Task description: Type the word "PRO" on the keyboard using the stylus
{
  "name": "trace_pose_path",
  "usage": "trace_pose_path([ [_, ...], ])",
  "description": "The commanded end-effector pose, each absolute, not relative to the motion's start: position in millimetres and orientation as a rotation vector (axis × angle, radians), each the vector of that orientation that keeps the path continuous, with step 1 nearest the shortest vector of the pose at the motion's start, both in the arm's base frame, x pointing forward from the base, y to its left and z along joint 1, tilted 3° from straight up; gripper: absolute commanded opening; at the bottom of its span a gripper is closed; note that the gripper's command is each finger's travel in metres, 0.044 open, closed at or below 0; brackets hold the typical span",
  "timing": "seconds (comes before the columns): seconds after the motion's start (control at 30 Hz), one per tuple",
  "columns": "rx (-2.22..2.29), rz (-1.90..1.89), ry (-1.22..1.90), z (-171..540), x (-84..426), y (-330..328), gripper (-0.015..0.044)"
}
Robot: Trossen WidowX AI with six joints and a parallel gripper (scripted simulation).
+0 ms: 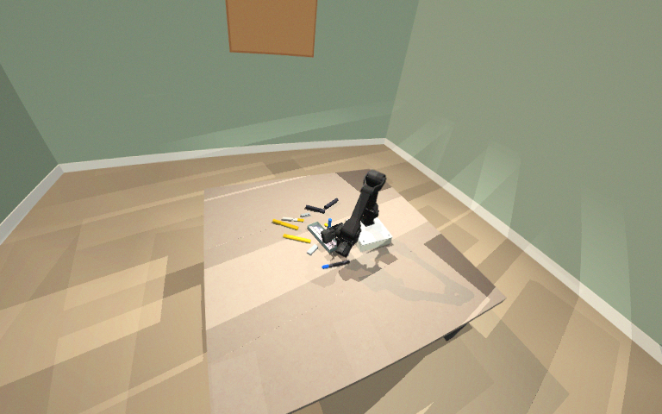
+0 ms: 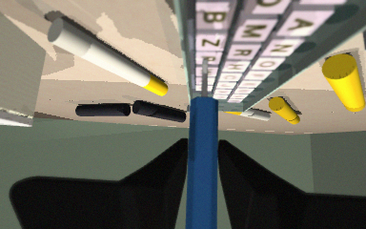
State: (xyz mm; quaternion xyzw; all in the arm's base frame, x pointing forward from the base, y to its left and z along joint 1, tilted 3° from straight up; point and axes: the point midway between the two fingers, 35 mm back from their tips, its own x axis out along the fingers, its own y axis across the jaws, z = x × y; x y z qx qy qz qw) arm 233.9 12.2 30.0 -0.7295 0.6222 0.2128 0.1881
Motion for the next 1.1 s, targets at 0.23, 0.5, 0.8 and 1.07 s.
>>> trace_pose_path([
  [0.23, -2.051, 0.592, 1.747, 66.5, 234.1, 10.1, 0.0081],
  [0.5, -2.047, 0.597, 1.753, 63.1, 232.7, 10.0, 0.0038],
  [0.8, -2.052, 0.589, 1.748, 67.4, 250.1, 22.0, 0.0],
  [1.07, -2.052, 0.588, 1.748, 55.9, 251.7, 23.7, 0.0],
])
